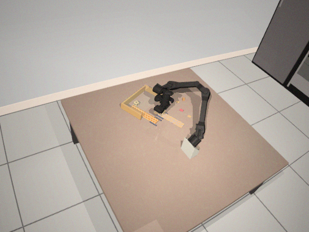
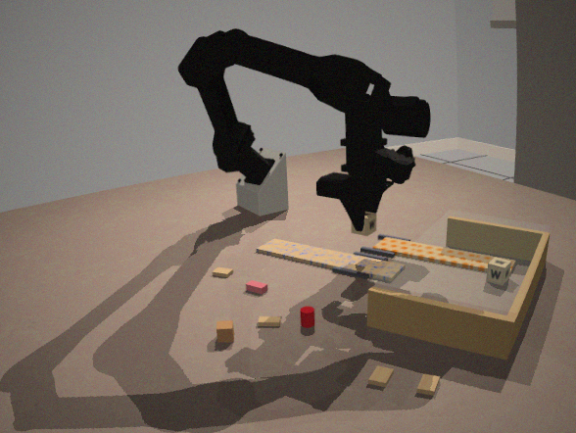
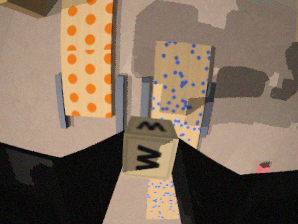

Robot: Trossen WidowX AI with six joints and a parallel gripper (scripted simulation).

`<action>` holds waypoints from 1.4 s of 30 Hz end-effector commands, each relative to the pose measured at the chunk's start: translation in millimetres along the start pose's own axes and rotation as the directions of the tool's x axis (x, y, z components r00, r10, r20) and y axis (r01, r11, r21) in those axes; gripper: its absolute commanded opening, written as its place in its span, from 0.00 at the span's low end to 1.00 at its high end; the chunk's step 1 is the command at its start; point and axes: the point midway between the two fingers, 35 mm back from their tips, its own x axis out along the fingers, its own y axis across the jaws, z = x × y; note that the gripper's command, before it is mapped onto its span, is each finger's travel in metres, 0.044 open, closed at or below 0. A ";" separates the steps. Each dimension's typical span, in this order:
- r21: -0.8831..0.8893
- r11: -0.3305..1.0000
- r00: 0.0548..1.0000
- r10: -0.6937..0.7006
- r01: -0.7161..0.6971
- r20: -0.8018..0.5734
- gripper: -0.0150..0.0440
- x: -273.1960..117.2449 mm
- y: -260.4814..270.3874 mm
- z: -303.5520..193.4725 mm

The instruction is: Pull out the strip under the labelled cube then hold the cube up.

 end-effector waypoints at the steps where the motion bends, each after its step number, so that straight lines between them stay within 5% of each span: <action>1: 0.007 1.000 1.000 0.007 -0.007 0.002 0.25 -1.5 4.6 -11.7; 14: 0.006 1.000 1.000 0.007 -0.007 0.000 0.25 0.0 20.7 -54.5; 23: 0.005 1.000 1.000 0.009 -0.009 0.000 0.25 -35.0 20.9 -54.9; 42: 0.005 1.000 1.000 0.009 -0.009 0.000 0.25 -36.0 20.9 -55.0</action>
